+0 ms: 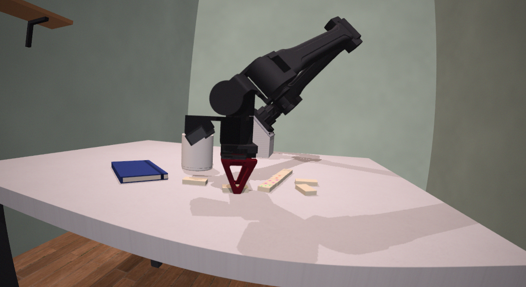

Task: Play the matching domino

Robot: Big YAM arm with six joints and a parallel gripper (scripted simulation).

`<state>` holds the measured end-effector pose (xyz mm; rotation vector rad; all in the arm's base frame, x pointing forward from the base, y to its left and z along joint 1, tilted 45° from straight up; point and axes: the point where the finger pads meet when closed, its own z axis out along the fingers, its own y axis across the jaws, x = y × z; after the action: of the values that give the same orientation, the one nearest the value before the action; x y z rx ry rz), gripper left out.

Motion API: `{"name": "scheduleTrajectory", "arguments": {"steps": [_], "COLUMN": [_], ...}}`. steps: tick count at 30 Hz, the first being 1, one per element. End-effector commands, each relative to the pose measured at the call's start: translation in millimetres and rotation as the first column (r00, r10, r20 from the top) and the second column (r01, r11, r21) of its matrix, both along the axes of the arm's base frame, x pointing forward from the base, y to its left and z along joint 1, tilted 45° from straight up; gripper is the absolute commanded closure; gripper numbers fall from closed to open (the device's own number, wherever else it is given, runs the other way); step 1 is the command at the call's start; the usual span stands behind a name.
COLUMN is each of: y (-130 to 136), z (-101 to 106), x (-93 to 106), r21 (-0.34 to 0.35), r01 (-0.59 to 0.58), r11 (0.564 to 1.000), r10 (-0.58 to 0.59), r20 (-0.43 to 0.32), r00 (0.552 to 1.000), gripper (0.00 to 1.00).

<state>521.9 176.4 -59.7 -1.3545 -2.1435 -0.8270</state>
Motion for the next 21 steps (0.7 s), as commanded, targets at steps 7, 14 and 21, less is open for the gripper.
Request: {"name": "scheduleTrajectory", "arguments": {"steps": [7, 14, 21], "y": [-8.4, -3.8, -8.0], "z": [0.1, 2.6, 1.1], "x": [2.8, 3.0, 3.4], "r21": [-0.005, -0.001, -0.005], "r01": [0.016, 0.007, 0.015], "r11": [1.0, 1.0, 1.0], "r10": [-0.016, -0.007, -0.015], "r20": [0.003, 0.007, 0.006], "r00": [1.0, 1.0, 1.0], "gripper": [0.57, 0.57, 0.57]}}
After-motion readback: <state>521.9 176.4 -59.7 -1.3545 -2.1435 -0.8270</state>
